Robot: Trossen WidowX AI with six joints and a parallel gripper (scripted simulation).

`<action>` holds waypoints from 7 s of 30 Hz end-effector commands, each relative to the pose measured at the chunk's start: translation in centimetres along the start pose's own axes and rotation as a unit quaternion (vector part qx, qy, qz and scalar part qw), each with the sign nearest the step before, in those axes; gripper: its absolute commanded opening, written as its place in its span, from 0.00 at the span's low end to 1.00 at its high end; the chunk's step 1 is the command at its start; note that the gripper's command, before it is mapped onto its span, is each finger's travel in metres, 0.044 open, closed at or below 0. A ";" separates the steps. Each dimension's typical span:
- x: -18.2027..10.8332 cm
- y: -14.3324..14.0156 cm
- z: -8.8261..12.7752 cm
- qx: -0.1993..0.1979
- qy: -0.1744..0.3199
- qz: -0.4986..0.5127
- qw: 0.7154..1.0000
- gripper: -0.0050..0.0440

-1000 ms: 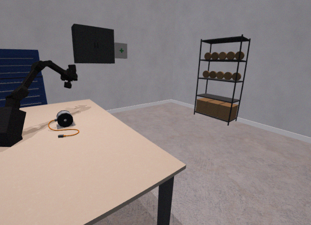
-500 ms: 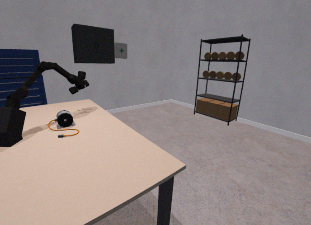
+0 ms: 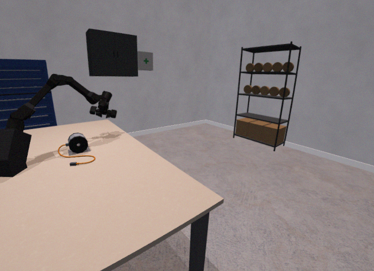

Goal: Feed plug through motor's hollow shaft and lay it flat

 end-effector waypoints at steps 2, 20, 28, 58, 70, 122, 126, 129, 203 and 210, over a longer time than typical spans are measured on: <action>-3.9 -3.6 2.5 -0.052 0.021 -0.159 0.986 0.43; -14.5 -10.1 11.5 -0.211 0.000 -0.621 0.755 0.43; -19.5 -11.2 16.0 -0.269 -0.045 -0.780 0.563 0.43; -35.6 -5.8 30.3 -0.304 -0.264 -0.868 -0.292 0.43; -40.1 -0.6 33.8 -0.248 -0.328 -0.689 -0.596 0.43; -43.2 -1.2 31.7 -0.231 -0.341 -0.637 -0.652 0.28; -43.2 -1.2 31.7 -0.231 -0.341 -0.637 -0.652 0.22; -43.2 -1.2 31.7 -0.231 -0.341 -0.637 -0.652 0.18; -35.8 0.2 32.8 -0.390 0.078 -0.798 0.453 0.10; -35.6 0.4 31.9 -0.360 0.150 -0.691 0.609 0.10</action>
Point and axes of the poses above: the point midway between the two fingers, 35 mm back from their tips, its own z axis back along the fingers, its own y axis across the jaws, x = y × z, the point moved 1 cm from there along z, back along the fingers, and after that the axes turned 6 degrees about -z, right-handed, at the moved point
